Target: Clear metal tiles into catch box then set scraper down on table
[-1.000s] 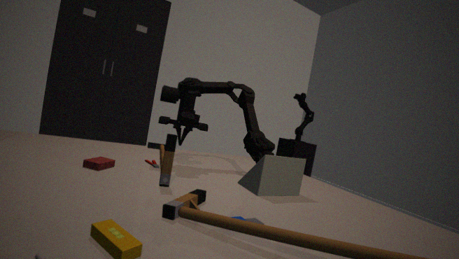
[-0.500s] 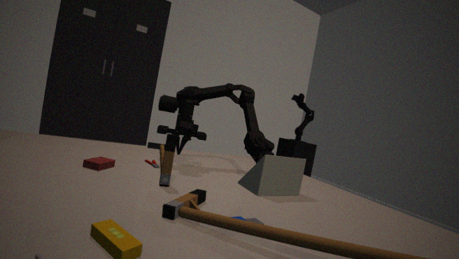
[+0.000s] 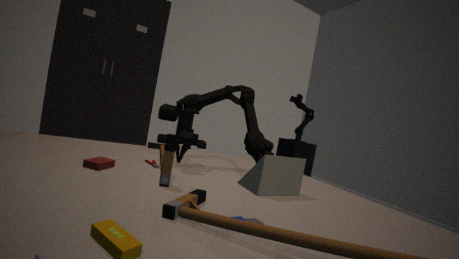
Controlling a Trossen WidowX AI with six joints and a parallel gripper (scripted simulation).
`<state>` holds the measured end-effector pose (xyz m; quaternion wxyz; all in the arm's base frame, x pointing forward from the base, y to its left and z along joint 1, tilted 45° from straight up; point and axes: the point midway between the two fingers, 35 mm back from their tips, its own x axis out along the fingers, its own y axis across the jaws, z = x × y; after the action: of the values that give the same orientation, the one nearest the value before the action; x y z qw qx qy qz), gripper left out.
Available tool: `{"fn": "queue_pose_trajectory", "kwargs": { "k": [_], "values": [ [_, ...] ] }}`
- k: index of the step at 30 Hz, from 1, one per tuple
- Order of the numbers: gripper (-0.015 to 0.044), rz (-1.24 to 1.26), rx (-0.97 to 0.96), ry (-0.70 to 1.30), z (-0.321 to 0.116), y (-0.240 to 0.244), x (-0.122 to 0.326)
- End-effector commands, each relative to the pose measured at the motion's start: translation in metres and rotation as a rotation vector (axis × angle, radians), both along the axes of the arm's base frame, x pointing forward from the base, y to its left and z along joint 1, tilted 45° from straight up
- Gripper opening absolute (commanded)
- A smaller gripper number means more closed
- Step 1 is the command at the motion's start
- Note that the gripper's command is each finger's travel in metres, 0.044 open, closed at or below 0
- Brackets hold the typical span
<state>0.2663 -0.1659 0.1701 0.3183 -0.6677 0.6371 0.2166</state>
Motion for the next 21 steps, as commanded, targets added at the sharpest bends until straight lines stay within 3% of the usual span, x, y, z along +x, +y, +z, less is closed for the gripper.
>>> {"fn": "queue_pose_trajectory", "kwargs": {
  "k": [1, 21],
  "values": [
    [0.0000, 0.006, 0.002, 0.007, -0.003, -0.003, 0.000],
    [0.0000, 0.006, 0.002, 0.006, 0.003, -0.004, 0.018]
  ]
}}
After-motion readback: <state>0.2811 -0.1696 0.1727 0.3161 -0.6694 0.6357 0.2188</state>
